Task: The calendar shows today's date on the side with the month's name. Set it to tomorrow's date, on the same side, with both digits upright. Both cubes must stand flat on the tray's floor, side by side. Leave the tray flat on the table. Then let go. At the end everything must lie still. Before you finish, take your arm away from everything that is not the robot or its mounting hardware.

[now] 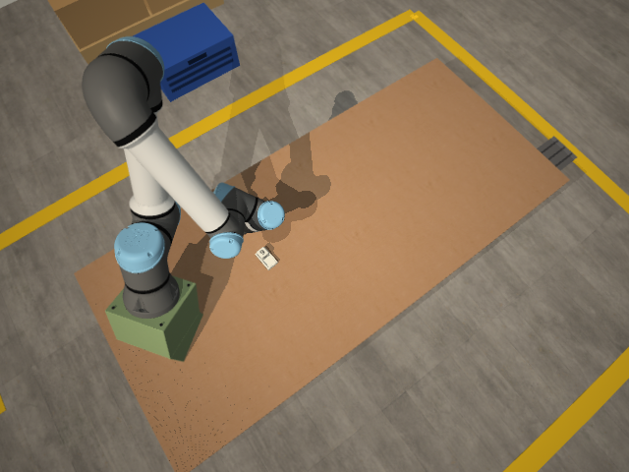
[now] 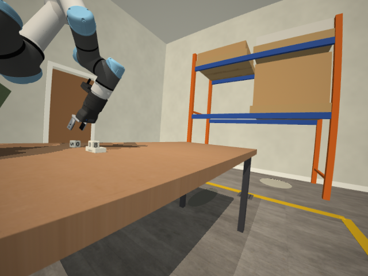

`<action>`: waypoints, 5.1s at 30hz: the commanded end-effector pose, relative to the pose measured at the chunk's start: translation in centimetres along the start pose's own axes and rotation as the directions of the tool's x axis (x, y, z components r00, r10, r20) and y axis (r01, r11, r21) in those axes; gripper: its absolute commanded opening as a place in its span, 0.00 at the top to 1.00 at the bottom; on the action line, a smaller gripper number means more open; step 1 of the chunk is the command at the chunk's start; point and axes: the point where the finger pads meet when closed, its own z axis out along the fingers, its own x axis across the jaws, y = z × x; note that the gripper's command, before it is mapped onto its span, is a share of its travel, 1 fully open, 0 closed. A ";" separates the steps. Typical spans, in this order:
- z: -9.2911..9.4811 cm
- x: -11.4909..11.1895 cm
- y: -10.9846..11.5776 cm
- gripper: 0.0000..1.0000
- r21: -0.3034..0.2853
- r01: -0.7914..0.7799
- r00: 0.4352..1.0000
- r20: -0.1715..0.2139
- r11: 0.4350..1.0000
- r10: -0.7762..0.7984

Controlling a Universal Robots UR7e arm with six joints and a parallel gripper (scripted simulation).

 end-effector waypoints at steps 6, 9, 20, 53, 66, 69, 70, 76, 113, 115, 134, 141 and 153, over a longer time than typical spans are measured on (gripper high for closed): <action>0.1 0.0 0.0 0.00 -0.037 -0.004 1.000 0.002 0.999 0.004; 0.2 -0.1 0.0 0.00 -0.057 -0.004 1.000 0.006 0.998 0.004; 0.3 -0.1 -0.2 0.00 -0.242 -0.002 1.000 0.010 0.970 0.005; 0.3 -0.1 -0.5 0.00 -0.511 -0.001 1.000 0.007 0.859 0.005; 0.3 0.0 -0.5 0.00 -0.528 -0.004 1.000 0.001 0.849 0.005; 0.3 0.0 -0.5 0.00 -0.528 -0.004 1.000 0.001 0.849 0.005; 0.2 0.0 -0.5 0.00 -0.528 -0.004 1.000 0.001 0.849 0.005; 0.3 0.0 -0.5 0.00 -0.528 -0.004 1.000 0.001 0.849 0.005; -0.6 0.1 -0.9 0.13 -0.530 -0.007 1.000 -0.003 0.848 0.006; -0.6 0.1 -0.9 0.13 -0.530 -0.007 1.000 -0.003 0.848 0.006; -0.2 0.0 -0.9 0.13 -0.528 -0.006 1.000 -0.001 0.849 0.007; 0.2 -0.2 -0.7 0.13 -0.527 -0.007 1.000 0.001 0.850 0.008; 1.5 -0.2 0.1 0.13 -0.527 -0.007 1.000 0.001 0.850 0.009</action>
